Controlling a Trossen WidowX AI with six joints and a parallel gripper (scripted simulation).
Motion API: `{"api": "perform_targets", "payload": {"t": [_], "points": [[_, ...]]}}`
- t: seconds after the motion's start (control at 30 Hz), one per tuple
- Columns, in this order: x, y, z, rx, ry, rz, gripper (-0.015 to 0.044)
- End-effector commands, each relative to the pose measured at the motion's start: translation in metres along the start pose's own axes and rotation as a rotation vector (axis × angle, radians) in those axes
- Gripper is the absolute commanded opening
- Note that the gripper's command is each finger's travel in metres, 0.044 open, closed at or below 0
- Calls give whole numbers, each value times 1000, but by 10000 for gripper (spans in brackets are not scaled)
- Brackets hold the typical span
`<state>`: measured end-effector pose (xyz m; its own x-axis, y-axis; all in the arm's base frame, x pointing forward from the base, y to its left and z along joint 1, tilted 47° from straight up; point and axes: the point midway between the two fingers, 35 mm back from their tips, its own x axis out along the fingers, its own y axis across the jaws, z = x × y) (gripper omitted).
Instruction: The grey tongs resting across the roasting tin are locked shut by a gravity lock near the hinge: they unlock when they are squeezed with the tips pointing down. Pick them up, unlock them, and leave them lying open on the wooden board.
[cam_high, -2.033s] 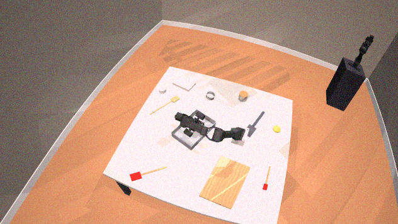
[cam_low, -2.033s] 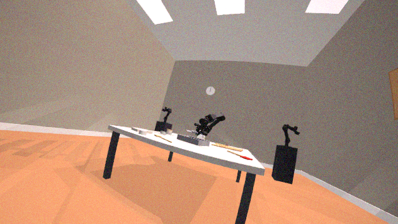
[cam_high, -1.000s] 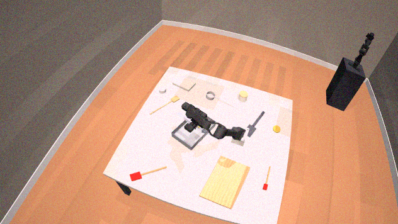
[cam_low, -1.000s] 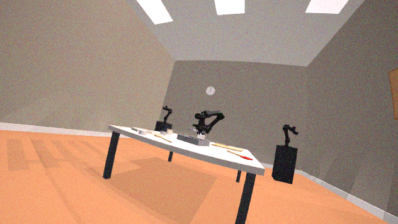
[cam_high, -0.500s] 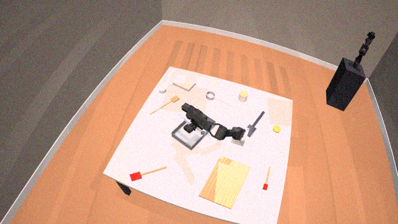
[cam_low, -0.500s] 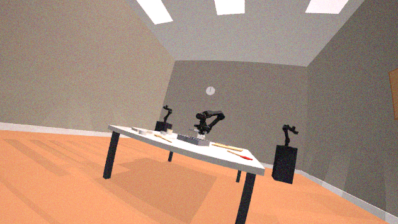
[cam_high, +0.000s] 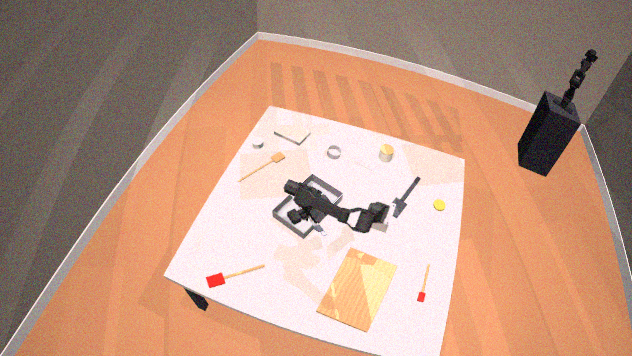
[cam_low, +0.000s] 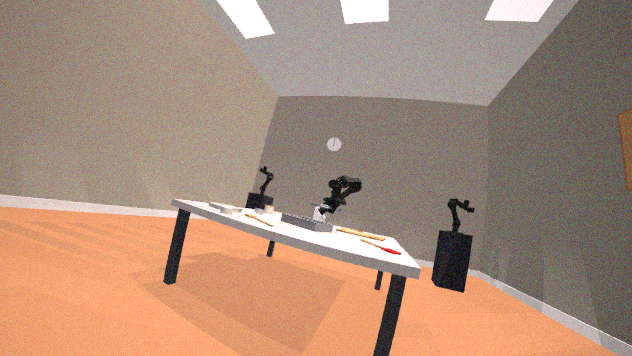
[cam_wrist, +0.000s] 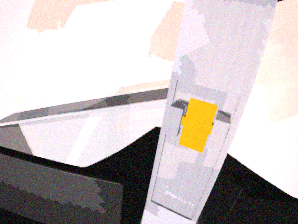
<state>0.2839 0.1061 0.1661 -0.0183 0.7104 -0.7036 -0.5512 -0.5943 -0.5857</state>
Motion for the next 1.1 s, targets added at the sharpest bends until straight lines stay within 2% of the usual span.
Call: {"api": "perform_targets", "payload": {"t": [0.0, 0.5, 1.07], "points": [[-9, -13, 25, 78, 2, -8, -150], [-35, -33, 121, 349, -16, -22, -150], [-23, -31, 150, 408, 8, 56, -150]]}}
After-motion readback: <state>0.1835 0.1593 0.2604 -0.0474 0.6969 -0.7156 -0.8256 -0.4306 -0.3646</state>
